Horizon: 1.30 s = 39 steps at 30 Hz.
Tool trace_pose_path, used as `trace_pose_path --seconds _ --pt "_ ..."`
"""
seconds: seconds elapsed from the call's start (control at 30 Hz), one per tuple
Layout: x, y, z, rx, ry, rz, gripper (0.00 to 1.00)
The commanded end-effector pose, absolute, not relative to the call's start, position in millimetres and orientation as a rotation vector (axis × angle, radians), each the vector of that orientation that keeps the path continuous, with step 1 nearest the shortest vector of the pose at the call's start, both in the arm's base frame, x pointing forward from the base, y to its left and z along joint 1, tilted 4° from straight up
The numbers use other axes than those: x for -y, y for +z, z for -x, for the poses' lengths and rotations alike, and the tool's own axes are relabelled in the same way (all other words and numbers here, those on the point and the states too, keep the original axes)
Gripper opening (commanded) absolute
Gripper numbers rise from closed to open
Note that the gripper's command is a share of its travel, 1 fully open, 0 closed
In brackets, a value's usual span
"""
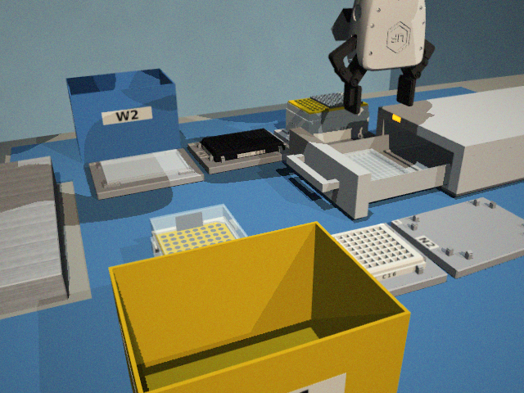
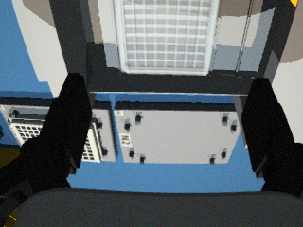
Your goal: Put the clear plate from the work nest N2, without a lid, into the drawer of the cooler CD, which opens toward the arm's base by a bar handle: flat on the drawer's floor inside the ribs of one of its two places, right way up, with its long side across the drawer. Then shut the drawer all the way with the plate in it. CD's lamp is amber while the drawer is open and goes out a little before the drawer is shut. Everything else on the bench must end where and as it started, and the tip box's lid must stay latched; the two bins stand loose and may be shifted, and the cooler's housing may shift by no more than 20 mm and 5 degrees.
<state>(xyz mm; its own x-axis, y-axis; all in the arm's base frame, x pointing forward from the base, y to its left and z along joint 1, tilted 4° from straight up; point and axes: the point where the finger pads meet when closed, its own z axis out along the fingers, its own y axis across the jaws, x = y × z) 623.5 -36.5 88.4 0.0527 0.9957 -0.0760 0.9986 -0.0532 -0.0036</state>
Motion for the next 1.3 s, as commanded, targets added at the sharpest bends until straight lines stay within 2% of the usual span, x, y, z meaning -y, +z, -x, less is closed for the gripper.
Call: trace_pose_path --seconds 0.0,0.53,1.27 --pt "35.8 99.0 -625.1 -2.124 -0.083 -2.24 1.0" --pt "34.0 121.9 -625.2 -2.124 -0.083 -2.24 1.0" --pt "34.0 122.0 -625.2 -2.124 -0.083 -2.24 1.0"
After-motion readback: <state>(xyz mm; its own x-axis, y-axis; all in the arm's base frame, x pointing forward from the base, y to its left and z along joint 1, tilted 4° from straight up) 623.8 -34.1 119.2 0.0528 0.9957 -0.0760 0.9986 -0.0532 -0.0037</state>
